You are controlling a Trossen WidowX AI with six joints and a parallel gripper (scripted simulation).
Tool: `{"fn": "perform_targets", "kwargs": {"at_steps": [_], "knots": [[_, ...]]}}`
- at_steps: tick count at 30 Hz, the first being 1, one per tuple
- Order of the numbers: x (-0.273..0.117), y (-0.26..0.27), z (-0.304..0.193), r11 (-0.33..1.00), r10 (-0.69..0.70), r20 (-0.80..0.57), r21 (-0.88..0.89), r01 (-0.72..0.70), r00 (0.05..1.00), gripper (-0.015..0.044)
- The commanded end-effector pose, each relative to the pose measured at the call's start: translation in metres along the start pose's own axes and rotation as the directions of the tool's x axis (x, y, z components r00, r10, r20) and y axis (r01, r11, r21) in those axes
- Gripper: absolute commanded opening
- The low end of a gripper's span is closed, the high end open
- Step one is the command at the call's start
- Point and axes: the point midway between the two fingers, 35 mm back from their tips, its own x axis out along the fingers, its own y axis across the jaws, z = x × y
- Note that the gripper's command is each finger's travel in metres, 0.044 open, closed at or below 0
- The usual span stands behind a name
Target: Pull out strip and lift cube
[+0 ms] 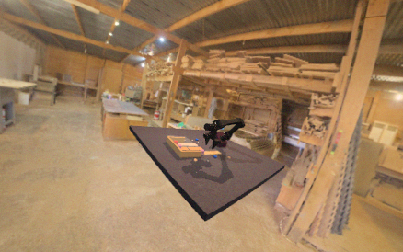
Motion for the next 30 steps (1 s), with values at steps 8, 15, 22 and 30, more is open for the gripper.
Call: {"fn": "perform_targets", "kwargs": {"at_steps": [8, 15, 22, 30], "knots": [[-0.003, 0.001, 0.041, 1.0, 0.004, -0.005, -0.001, -0.004, 1.0, 0.044], [-0.003, 0.002, 0.065, 1.0, 0.004, -0.004, -0.001, -0.004, 1.0, 0.044], [0.003, 0.001, 0.067, 1.0, 0.004, -0.004, -0.002, -0.004, 1.0, 0.0309], [0.016, 0.001, 0.067, 1.0, 0.004, -0.003, -0.002, -0.004, 1.0, 0.025]]}}
